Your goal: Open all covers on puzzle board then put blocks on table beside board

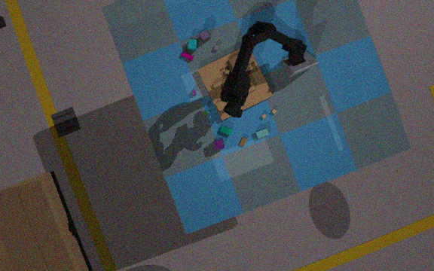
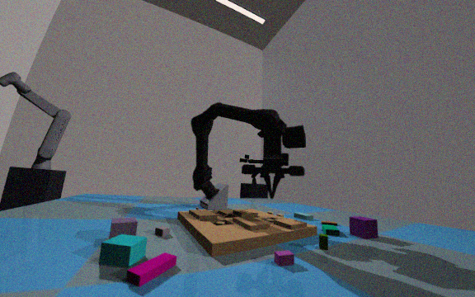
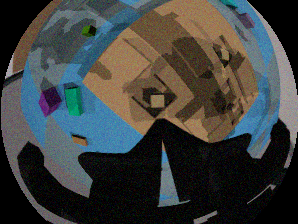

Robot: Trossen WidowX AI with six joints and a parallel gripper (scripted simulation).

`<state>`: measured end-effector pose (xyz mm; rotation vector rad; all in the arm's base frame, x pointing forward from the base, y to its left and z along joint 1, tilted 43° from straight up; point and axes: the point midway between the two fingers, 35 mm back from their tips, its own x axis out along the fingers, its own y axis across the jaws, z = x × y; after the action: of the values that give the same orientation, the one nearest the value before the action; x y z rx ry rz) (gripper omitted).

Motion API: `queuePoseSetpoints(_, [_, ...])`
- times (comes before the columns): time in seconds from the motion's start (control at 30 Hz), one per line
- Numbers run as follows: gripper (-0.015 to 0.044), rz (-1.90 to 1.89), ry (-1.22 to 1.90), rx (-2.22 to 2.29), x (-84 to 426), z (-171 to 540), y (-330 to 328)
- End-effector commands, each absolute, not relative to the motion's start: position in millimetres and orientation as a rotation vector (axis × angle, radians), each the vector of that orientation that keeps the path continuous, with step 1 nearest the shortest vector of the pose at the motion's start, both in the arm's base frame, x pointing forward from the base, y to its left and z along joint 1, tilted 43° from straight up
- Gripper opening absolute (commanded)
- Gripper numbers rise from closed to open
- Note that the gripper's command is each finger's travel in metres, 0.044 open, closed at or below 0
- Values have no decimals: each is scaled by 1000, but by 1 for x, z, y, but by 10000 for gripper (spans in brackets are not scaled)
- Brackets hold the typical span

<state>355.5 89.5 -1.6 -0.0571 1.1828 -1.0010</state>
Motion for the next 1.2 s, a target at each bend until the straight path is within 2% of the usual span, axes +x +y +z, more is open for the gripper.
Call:
queuePoseSetpoints(0.0, [0, -1021, 1165, -38, 356, 0, 88])
queuePoseSetpoints(0.47, [0, -1022, 1164, -39, 356, -35, 54])
queuePoseSetpoints(1.17, [0, -1023, 1163, -39, 357, -45, 44])
